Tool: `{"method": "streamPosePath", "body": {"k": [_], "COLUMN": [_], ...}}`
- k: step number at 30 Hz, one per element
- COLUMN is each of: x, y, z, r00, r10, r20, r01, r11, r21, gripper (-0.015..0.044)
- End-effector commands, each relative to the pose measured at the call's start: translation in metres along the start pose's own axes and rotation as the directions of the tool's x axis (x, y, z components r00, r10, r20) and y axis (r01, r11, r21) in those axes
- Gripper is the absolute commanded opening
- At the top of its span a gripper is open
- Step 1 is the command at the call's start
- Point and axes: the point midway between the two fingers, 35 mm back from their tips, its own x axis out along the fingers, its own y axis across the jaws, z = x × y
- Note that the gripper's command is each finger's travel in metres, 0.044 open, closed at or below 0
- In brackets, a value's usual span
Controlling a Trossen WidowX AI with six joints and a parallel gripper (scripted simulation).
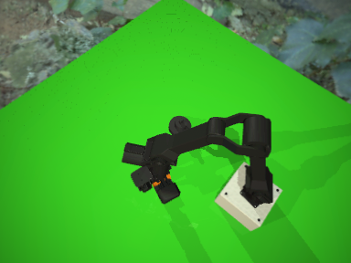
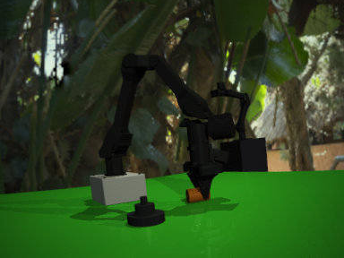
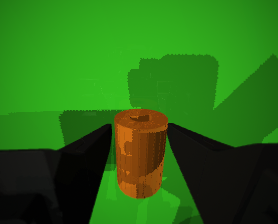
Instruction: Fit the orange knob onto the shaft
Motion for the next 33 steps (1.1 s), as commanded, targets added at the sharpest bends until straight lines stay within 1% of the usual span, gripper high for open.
{"method": "streamPosePath", "body": {"k": [1, 7, 13, 23, 33], "x": [0.0, 0.0, -0.001, -0.007, -0.012], "y": [0.0, 0.0, 0.0, 0.0, 0.0], "z": [0.0, 0.0, -0.001, -0.01, -0.018], "r00": [1.0, 1.0, 1.0, 0.983, 0.944], "r10": [-0.002, -0.002, -0.001, -0.001, -0.001], "r20": [-0.002, -0.002, 0.018, 0.184, 0.329], "r01": [0.002, 0.002, 0.001, 0.001, 0.001], "r11": [1.0, 1.0, 1.0, 1.0, 1.0], "r21": [0.004, 0.004, 0.002, 0.0, 0.0], "gripper": [0.022, 0.018, 0.0179, 0.0179, 0.0179]}}
